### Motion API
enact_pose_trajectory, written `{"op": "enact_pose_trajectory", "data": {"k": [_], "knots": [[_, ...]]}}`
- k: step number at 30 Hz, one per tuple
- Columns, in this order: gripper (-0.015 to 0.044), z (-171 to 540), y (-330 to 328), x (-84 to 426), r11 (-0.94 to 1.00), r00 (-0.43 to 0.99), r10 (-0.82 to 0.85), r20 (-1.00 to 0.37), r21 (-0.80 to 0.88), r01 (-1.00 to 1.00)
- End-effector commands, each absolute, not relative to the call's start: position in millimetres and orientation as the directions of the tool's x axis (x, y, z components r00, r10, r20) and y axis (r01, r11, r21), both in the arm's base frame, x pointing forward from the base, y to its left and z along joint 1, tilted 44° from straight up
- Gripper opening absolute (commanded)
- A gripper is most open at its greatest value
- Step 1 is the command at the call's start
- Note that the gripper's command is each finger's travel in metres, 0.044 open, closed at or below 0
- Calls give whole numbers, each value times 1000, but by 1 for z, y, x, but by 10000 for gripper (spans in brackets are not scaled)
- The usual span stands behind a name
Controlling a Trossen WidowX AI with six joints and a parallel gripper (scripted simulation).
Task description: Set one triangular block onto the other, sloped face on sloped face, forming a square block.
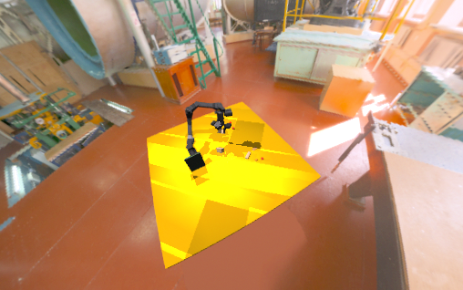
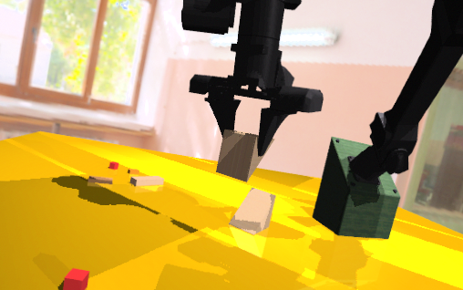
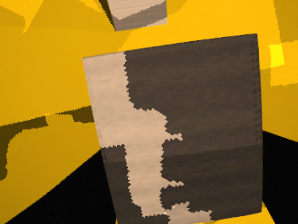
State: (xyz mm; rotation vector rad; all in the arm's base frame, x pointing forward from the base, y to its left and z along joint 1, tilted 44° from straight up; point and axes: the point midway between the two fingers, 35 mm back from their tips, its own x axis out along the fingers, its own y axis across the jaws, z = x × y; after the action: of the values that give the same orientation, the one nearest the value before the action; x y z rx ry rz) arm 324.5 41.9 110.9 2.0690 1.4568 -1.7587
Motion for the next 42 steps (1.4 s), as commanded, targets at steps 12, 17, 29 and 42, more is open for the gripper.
{"op": "enact_pose_trajectory", "data": {"k": [12,17,29,42], "knots": [[0,92,0,303,-546,-106,603,-791,-506,668],[0,73,10,300,-546,-106,603,-791,-506,668],[0,30,36,283,-545,-107,605,-789,-508,668],[0,5,53,272,-544,-107,606,-788,-509,667]]}}
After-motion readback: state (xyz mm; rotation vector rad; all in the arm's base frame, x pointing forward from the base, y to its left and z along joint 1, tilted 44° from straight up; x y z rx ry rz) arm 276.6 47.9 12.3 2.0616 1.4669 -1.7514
